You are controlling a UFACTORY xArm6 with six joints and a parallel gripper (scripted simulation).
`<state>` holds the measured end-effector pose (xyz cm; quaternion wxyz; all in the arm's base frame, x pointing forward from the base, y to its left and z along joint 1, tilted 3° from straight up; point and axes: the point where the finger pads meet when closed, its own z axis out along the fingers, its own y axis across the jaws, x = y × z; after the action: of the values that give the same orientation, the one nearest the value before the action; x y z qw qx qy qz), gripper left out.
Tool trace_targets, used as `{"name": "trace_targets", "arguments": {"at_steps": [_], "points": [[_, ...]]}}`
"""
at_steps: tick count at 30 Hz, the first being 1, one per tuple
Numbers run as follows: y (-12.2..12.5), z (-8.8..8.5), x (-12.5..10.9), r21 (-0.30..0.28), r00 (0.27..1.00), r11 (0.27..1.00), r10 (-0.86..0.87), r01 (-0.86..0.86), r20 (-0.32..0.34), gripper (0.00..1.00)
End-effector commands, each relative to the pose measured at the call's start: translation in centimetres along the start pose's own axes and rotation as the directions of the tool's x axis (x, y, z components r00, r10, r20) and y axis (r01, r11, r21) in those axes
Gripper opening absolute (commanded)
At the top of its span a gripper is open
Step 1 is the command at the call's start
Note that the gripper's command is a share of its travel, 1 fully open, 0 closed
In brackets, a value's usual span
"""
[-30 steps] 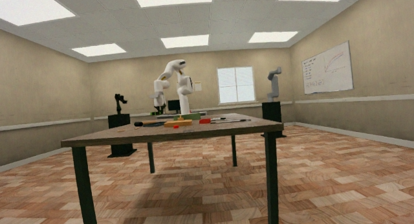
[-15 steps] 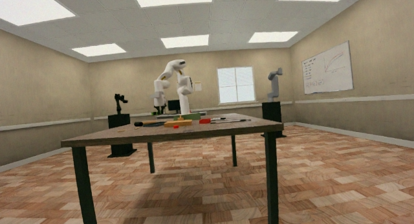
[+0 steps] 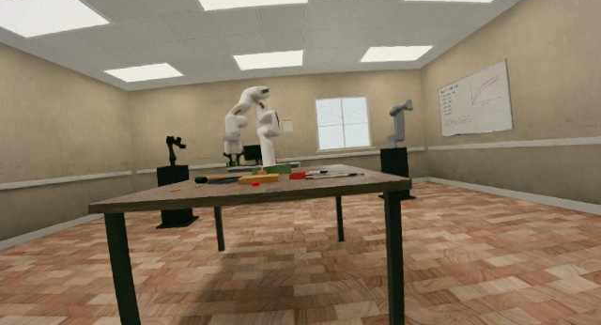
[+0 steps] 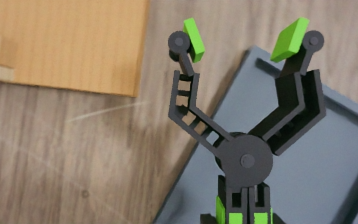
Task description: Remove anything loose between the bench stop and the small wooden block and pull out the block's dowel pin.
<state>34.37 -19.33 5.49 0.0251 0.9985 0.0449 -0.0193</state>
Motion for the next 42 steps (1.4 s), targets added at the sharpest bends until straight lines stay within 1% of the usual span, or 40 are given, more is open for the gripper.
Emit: {"name": "trace_targets", "arguments": {"at_steps": [1, 3, 8, 12, 18, 20, 27, 30, 33, 35, 37, 42], "points": [[-0.4, -0.2, 1.4, 0.006, 0.983, 0.983, -0.184, 0.184, -0.01, 0.27], [-0.4, -0.2, 1.4, 0.006, 0.983, 0.983, -0.184, 0.184, -0.01, 0.27], [-1.1, -0.2, 3.0, 0.004, 0.91, 0.91, -0.413, 0.414, -0.011, 0.27], [-1.8, -0.2, 4.2, 0.001, 0.813, 0.813, -0.582, 0.582, -0.012, 0.27], [-2.9, -0.2, 6.0, -0.002, 0.624, 0.624, -0.782, 0.782, -0.012, 0.27], [-2.9, -0.2, 6.0, -0.002, 0.624, 0.624, -0.782, 0.782, -0.012, 0.27], [-4.0, -0.2, 7.6, -0.005, 0.398, 0.398, -0.917, 0.917, -0.011, 0.27], [-4.4, -0.2, 8.2, -0.006, 0.316, 0.316, -0.949, 0.949, -0.01, 0.27], [-4.7, -0.2, 8.6, -0.007, 0.25, 0.25, -0.968, 0.968, -0.01, 0.27], [-4.9, -0.2, 8.8, -0.007, 0.215, 0.215, -0.977, 0.977, -0.01, 0.27], [-4.9, -0.2, 8.8, -0.007, 0.215, 0.215, -0.977, 0.977, -0.01, 0.27], [-5.2, -0.2, 9.2, -0.008, 0.158, 0.158, -0.987, 0.987, -0.009, 0.27]]}}
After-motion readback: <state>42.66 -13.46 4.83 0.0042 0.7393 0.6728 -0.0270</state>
